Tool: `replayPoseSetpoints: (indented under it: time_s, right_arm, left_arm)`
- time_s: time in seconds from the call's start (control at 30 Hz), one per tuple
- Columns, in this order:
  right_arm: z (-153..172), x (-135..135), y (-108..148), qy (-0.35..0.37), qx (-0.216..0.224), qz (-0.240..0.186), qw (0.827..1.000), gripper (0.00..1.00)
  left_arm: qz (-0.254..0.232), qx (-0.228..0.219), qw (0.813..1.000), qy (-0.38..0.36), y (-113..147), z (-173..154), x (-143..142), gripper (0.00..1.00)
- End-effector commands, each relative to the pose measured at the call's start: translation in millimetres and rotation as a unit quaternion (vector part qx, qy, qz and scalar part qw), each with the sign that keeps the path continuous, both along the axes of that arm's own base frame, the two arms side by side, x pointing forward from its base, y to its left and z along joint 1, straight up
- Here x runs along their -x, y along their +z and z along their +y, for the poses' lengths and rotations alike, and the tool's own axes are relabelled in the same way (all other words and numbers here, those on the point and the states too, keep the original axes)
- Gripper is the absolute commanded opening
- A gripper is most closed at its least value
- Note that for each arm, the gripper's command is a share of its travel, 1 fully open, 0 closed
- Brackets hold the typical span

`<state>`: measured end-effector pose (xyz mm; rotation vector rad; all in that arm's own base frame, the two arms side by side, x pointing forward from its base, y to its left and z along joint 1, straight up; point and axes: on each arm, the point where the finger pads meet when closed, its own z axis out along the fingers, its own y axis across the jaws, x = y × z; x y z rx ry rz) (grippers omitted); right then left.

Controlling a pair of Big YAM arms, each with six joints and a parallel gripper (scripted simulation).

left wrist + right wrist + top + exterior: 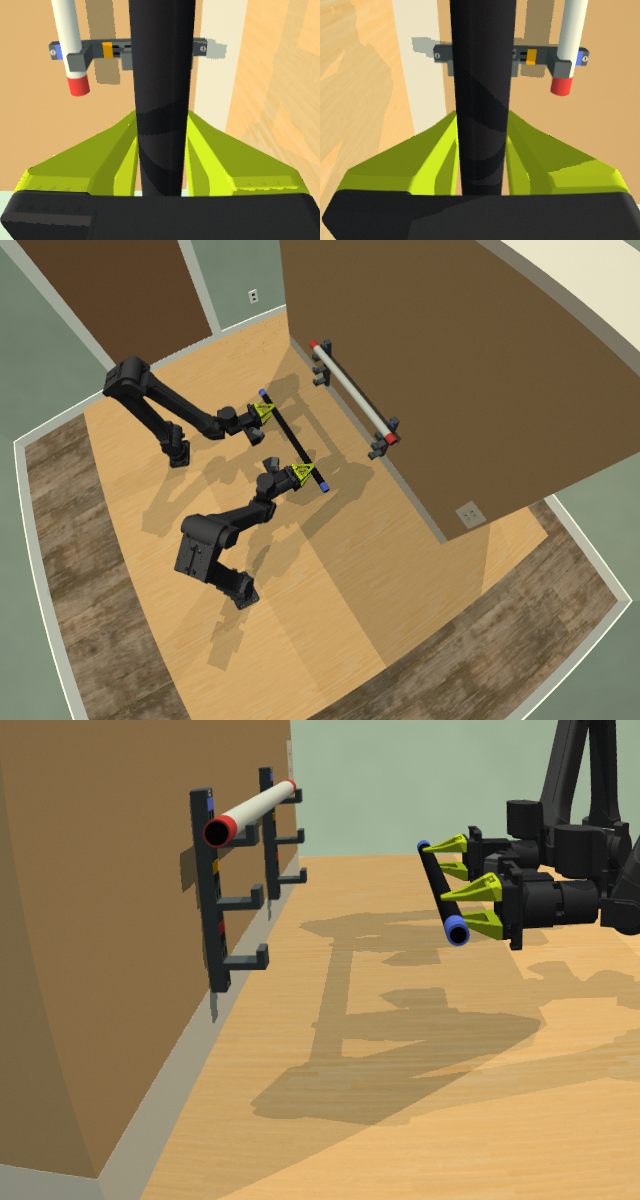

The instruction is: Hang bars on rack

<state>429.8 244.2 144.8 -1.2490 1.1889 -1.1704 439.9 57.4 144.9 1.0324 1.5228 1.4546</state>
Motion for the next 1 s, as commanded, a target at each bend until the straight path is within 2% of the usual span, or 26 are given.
replayPoseSetpoints:
  time_s: [0.0, 0.97]
  right_arm:
    - [-4.6, -2.8, 25.1, -0.011, -0.016, -0.029, 0.999, 0.0]
    - [-5.1, -0.3, 16.6, -0.011, -0.016, -0.029, 0.999, 0.0]
  left_arm:
    - [-0.027, -0.003, 1.0, 0.009, 17.6, 3.5, 0.2, 0.0]
    - [-0.027, -0.003, 1.0, 0.009, 8.9, 2.6, 1.4, 0.0]
